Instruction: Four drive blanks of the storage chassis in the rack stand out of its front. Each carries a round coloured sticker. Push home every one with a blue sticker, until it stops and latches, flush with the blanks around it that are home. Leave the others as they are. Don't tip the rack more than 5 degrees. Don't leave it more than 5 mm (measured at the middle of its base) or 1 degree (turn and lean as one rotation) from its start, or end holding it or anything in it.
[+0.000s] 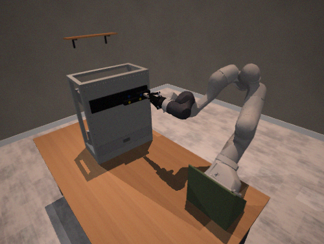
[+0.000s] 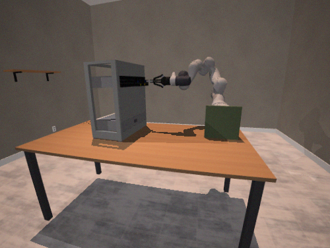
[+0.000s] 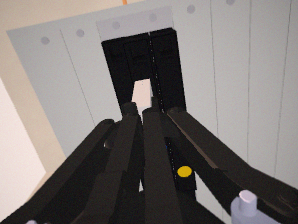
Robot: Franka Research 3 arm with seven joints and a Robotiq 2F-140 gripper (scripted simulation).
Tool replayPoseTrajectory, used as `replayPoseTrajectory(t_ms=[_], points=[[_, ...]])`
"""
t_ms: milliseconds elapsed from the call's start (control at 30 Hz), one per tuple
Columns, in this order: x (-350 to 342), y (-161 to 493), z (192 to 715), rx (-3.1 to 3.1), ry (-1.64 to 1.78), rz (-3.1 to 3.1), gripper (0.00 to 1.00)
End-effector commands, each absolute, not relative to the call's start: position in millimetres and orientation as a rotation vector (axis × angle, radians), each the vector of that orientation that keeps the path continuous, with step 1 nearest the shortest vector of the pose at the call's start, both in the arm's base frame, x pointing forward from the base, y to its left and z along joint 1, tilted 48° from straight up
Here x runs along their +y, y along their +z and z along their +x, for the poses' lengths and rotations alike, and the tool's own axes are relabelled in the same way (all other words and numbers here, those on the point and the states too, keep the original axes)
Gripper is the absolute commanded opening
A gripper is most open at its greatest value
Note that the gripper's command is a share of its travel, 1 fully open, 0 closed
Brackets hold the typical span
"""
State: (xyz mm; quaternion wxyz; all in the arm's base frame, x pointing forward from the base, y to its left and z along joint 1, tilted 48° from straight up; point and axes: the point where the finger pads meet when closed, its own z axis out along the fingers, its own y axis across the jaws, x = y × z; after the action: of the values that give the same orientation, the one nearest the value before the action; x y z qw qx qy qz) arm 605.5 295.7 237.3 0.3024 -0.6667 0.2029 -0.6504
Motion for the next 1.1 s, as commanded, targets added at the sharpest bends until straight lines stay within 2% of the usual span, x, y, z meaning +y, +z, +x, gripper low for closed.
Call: replayPoseTrajectory(t_ms=[0,1067], points=[[296.0,238.2,605.7,0.536,-1.726,-1.770,0.00],[297.0,238.0,611.4,0.536,-1.726,-1.770,0.00]])
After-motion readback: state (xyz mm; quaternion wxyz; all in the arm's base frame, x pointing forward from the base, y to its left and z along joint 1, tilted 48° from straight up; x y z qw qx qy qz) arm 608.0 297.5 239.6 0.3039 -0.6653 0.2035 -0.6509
